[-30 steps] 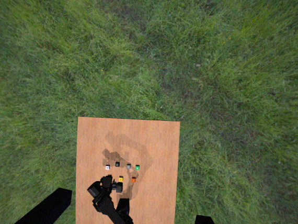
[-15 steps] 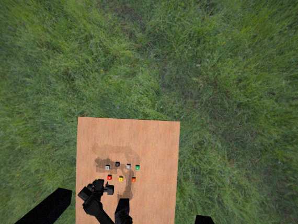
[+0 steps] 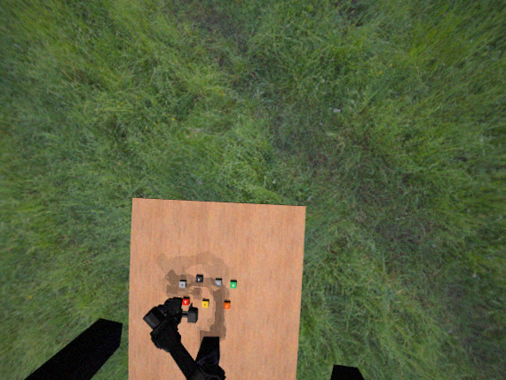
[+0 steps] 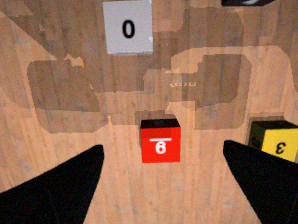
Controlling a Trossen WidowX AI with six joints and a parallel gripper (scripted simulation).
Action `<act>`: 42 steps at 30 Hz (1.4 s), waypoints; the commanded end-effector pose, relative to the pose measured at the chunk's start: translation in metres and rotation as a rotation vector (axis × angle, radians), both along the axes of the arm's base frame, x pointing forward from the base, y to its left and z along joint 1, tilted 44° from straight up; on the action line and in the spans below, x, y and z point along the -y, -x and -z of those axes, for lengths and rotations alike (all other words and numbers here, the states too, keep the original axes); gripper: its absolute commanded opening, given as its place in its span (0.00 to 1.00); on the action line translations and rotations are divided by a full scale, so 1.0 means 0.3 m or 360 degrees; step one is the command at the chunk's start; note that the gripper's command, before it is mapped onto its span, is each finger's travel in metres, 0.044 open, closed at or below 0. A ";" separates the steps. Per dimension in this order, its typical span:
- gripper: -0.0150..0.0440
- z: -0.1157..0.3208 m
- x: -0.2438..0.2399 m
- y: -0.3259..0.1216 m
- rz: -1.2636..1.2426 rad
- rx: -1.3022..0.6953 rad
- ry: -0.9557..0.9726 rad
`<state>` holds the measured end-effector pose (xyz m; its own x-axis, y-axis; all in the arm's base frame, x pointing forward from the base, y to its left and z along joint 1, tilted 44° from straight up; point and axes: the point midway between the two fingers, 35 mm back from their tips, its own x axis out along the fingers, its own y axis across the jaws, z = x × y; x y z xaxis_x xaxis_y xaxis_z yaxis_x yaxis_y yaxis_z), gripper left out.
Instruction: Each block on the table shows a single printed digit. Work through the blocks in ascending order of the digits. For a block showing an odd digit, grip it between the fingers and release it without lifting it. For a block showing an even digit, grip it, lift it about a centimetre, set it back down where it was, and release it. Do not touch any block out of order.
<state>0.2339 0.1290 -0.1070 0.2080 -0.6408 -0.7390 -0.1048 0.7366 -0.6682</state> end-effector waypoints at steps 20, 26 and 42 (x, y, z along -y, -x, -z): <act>0.80 0.076 0.084 -0.011 -0.0003 -0.0010 0.0028; 0.53 0.076 0.084 -0.011 -0.0003 -0.0010 0.0028; 0.46 0.076 0.084 -0.011 -0.0003 -0.0010 0.0028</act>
